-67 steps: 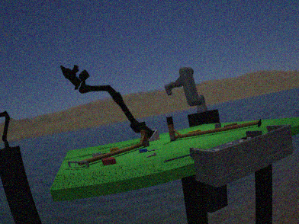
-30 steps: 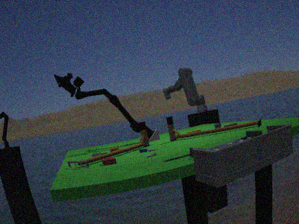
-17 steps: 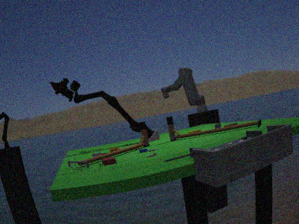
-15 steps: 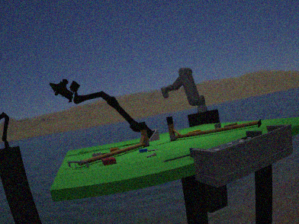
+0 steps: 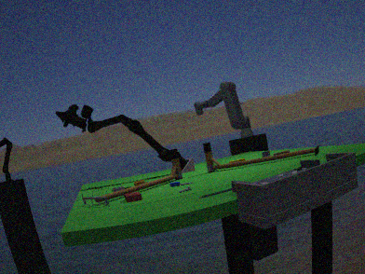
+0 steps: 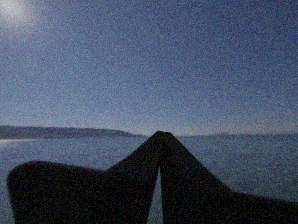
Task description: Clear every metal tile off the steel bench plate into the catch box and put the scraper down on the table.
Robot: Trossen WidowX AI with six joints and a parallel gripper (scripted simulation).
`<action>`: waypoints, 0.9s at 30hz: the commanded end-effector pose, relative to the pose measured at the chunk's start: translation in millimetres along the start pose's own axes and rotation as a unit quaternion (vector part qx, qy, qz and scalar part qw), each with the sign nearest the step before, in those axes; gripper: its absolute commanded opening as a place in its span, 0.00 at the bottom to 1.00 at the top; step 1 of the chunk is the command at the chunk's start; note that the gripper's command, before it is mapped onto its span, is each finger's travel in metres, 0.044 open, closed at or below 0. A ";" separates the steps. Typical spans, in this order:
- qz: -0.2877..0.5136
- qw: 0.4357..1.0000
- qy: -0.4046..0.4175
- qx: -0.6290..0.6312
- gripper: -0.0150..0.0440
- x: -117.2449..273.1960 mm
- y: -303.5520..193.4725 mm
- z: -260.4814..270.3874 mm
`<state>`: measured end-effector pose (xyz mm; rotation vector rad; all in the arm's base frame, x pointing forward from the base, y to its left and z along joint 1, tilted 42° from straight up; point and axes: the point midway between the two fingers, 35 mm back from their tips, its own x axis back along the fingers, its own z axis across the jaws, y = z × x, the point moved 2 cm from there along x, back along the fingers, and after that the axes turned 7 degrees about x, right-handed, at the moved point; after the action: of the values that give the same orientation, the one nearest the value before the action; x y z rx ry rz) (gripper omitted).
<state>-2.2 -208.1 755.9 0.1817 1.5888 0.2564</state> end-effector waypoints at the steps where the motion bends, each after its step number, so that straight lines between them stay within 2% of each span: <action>1: 0.024 1.000 -0.004 -0.014 0.25 0.4 -20.8 4.7; 27: 0.149 0.985 0.000 -0.091 0.25 14.4 -125.0 56.8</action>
<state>49.1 -308.2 714.3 0.2592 1.5317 0.5878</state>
